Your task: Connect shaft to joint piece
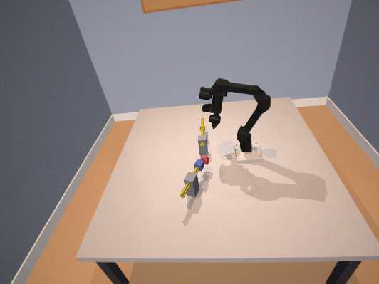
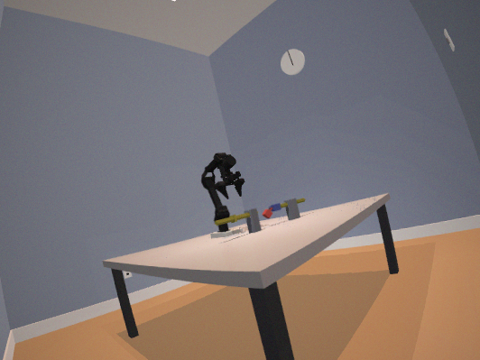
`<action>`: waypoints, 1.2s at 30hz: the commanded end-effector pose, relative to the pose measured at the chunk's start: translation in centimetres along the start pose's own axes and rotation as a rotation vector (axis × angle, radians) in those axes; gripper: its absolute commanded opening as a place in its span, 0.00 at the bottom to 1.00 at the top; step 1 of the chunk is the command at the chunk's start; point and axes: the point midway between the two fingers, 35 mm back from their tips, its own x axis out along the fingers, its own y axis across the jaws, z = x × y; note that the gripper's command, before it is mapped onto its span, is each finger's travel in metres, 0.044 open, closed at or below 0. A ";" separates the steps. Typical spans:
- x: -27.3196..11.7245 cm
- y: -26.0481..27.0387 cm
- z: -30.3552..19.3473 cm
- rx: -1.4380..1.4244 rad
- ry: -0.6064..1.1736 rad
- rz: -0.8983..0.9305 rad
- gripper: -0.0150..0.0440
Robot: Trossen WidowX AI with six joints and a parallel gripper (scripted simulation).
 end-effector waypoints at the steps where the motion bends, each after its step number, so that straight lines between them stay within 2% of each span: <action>1: 1.5 3.0 2.1 -0.027 0.054 0.019 1.00; 11: 5.7 13.6 3.4 -0.107 0.165 0.015 1.00; 17: 5.8 13.8 3.4 -0.087 0.166 0.016 1.00; 36: 6.4 13.5 3.2 0.520 0.164 0.042 1.00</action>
